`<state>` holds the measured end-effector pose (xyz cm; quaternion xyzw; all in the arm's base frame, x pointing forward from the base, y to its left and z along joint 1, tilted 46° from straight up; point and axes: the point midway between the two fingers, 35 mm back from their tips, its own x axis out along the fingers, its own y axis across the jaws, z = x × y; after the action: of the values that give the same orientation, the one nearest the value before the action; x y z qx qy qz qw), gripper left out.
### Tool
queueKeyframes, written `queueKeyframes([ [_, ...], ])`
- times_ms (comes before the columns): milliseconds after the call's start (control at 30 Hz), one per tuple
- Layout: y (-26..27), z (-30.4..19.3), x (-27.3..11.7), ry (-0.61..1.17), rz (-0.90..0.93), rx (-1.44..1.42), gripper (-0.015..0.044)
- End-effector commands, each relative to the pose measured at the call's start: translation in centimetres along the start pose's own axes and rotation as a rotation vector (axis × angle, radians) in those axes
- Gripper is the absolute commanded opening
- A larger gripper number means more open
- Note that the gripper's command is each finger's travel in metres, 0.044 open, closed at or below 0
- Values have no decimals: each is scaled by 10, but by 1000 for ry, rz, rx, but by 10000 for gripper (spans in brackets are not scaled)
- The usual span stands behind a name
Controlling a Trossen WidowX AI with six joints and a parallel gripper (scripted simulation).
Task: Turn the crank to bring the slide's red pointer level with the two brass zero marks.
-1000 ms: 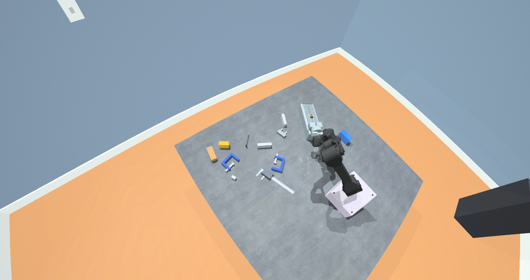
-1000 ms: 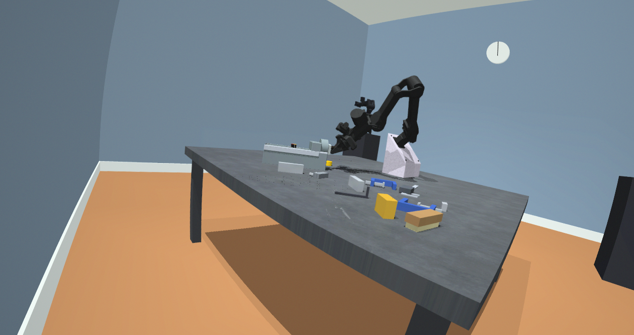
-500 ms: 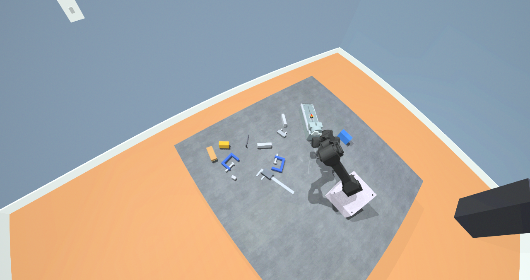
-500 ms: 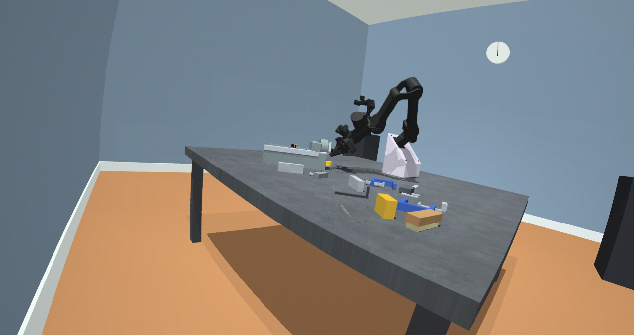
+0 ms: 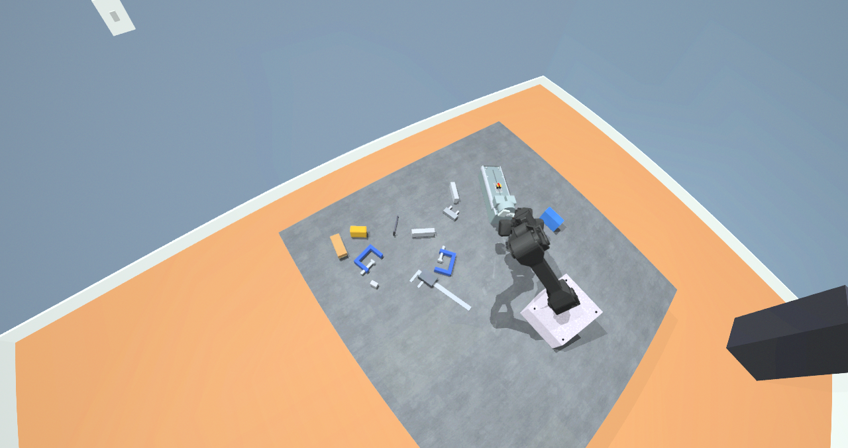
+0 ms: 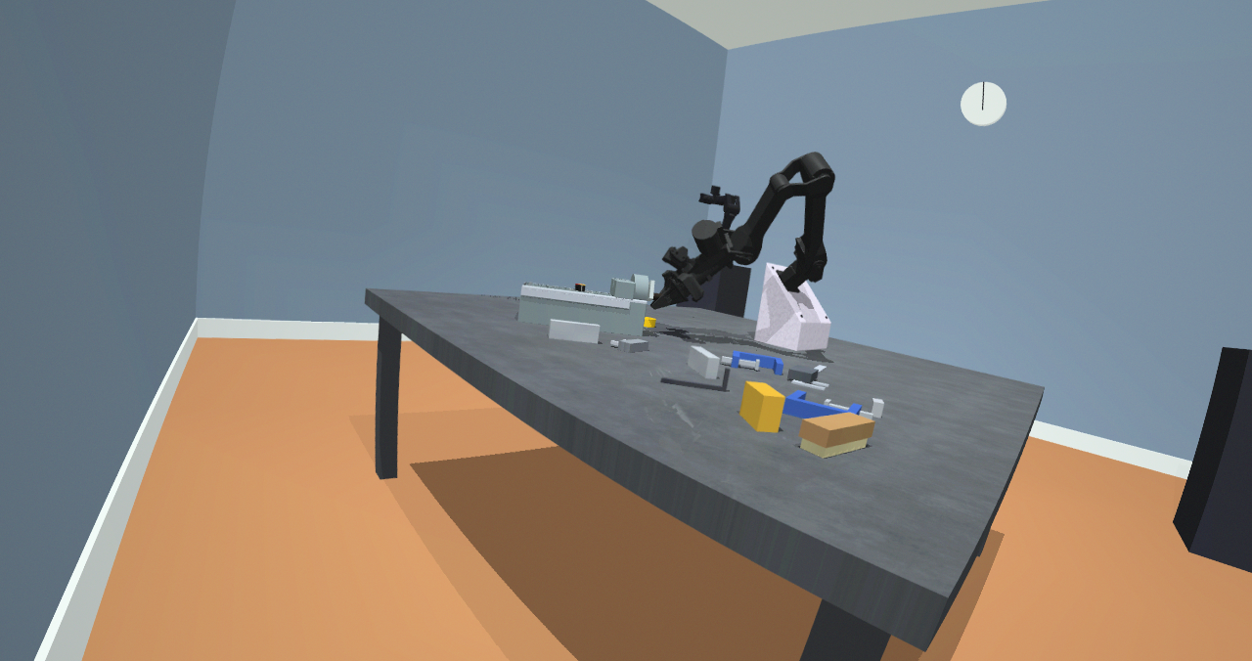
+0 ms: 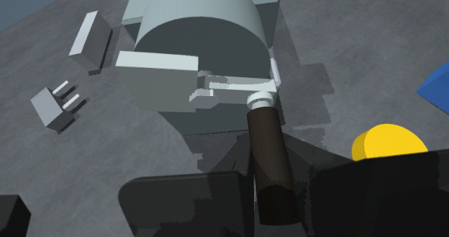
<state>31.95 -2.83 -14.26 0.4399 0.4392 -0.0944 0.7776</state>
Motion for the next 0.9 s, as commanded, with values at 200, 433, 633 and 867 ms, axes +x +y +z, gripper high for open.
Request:
queueKeyframes([
  [200, 0, 0, 0, -1, -1, 0, 289],
  [433, 0, 1, 0, -1, -1, 0, 440],
  [633, 0, 15, -13, -1, -2, -1, 440],
  [867, 0, 33, -31, -2, -1, -2, 440],
])
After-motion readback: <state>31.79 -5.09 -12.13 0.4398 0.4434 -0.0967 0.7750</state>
